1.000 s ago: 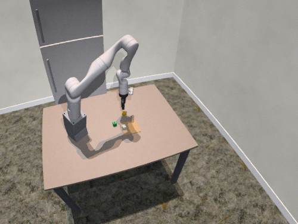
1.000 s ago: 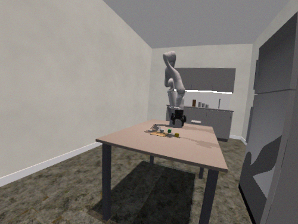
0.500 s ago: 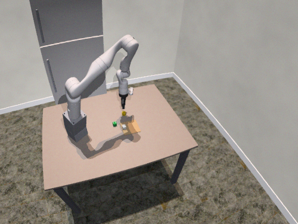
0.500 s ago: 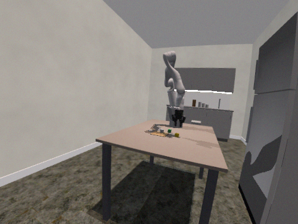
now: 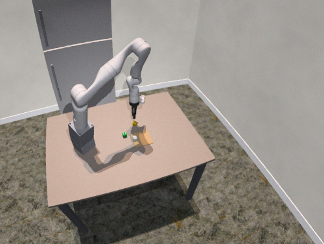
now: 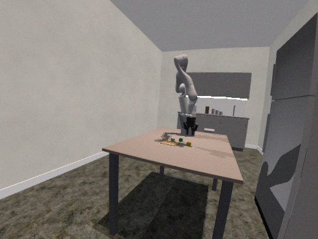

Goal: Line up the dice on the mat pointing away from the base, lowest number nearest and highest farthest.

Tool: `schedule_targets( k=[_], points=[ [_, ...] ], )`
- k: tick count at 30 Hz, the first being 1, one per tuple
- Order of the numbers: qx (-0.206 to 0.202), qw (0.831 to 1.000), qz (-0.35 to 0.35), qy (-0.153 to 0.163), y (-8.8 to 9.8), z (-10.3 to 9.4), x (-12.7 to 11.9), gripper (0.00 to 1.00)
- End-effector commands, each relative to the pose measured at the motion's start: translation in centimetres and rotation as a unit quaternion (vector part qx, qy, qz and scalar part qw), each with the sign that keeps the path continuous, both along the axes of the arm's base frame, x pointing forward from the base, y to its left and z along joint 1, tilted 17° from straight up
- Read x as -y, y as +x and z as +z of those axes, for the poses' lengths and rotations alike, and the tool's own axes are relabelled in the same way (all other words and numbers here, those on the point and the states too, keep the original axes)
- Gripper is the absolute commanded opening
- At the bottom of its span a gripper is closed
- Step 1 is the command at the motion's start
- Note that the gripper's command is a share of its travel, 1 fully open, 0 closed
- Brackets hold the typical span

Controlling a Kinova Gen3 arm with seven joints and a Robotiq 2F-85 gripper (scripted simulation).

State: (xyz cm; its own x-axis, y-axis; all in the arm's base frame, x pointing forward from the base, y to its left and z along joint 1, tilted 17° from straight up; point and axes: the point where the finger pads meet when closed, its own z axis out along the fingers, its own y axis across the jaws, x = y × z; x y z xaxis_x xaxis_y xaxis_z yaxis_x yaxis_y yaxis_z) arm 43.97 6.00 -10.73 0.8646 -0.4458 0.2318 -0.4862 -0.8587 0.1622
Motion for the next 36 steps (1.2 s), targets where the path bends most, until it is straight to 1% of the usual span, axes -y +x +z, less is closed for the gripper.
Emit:
schedule_targets(
  k=[1, 12, 23, 36],
  points=[
    [0.001, 1.0, 0.0, 0.0, 0.1, 0.1, -0.1, 0.46],
    [0.001, 1.0, 0.0, 0.0, 0.1, 0.0, 0.0, 0.46],
    [0.001, 1.0, -0.001, 0.0, 0.1, -0.5, 0.1, 0.46],
    [0.001, 1.0, -0.001, 0.0, 0.3, -2.4, 0.6, 0.46]
  ],
)
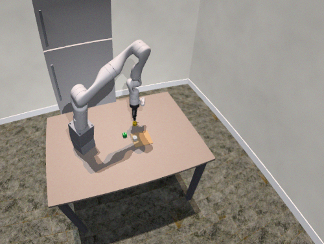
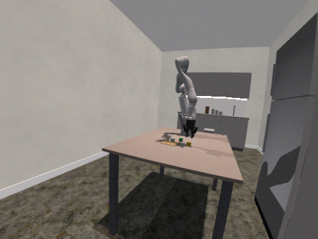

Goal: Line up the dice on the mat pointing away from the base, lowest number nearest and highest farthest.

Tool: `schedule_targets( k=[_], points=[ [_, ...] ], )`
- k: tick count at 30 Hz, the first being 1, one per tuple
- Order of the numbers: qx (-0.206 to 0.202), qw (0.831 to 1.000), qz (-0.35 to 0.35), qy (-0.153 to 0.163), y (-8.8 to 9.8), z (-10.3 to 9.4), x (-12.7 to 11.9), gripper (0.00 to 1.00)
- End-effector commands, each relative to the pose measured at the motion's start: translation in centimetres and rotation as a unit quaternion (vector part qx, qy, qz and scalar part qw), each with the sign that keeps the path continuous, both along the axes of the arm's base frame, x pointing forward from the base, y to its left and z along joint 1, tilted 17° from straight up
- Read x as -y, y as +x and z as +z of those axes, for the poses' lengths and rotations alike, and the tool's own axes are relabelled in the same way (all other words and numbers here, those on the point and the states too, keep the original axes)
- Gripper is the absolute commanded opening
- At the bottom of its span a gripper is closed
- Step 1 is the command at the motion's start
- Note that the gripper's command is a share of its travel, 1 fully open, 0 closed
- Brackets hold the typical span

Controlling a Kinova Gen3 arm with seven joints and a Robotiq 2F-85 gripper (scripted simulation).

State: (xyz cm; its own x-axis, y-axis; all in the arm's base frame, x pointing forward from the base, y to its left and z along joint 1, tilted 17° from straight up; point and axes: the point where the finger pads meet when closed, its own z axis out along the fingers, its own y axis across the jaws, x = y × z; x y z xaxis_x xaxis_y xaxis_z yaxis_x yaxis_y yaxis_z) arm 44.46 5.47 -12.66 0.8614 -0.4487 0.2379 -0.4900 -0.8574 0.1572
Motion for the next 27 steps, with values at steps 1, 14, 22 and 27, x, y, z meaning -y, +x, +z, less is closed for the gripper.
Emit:
schedule_targets(
  k=[1, 14, 22, 27],
  points=[
    [-0.003, 1.0, 0.001, -0.001, -0.2, -0.6, 0.1, 0.46],
    [-0.003, 1.0, 0.001, -0.001, 0.0, -2.2, 0.5, 0.46],
    [-0.003, 1.0, 0.001, -0.001, 0.0, -2.8, 0.6, 0.46],
    [-0.003, 1.0, 0.001, -0.001, 0.0, -3.1, 0.7, 0.46]
  ],
)
